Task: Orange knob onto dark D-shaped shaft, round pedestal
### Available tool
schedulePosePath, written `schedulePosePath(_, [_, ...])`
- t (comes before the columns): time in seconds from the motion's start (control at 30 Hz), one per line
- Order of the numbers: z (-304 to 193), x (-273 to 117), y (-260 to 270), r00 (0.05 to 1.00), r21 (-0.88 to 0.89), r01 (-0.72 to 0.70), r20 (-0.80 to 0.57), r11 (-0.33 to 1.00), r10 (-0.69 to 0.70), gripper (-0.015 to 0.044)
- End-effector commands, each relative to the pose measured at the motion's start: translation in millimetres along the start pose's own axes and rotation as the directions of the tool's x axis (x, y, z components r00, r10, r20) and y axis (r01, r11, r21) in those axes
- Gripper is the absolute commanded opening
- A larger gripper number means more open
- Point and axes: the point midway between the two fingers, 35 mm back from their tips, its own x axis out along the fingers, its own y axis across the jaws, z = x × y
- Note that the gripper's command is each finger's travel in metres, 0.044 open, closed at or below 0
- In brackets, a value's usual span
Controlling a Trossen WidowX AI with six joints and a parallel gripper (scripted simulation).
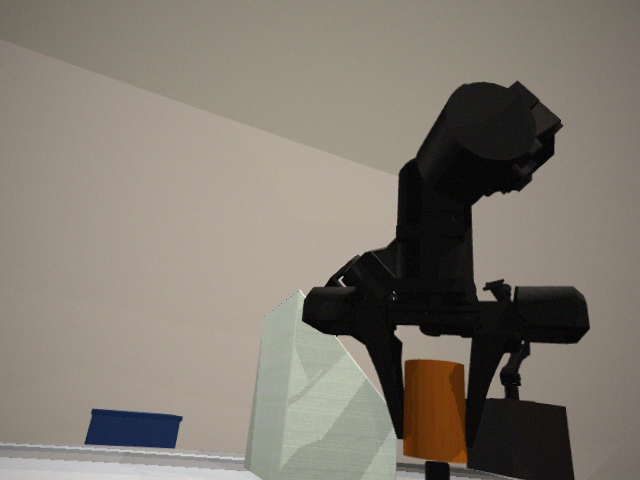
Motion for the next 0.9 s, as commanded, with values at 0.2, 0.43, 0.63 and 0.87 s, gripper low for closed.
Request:
schedulePosePath(0.2, [-5.2,-1.3,-4.1,1.0,-0.205,0.001,-0.005,0.979,-0.002,0.0])
schedulePosePath(0.43, [-4.2,-0.1,-3.8,1.0,-0.205,0.002,-0.005,0.979,-0.003,0.0])
schedulePosePath(0.63, [-3.2,-0.2,-2.9,1.0,-0.205,0.001,-0.005,0.979,-0.002,0.0])
schedulePosePath(0.87, [-1.0,0.4,-1.1,1.0,-0.205,0.001,-0.004,0.979,-0.002,0.0])
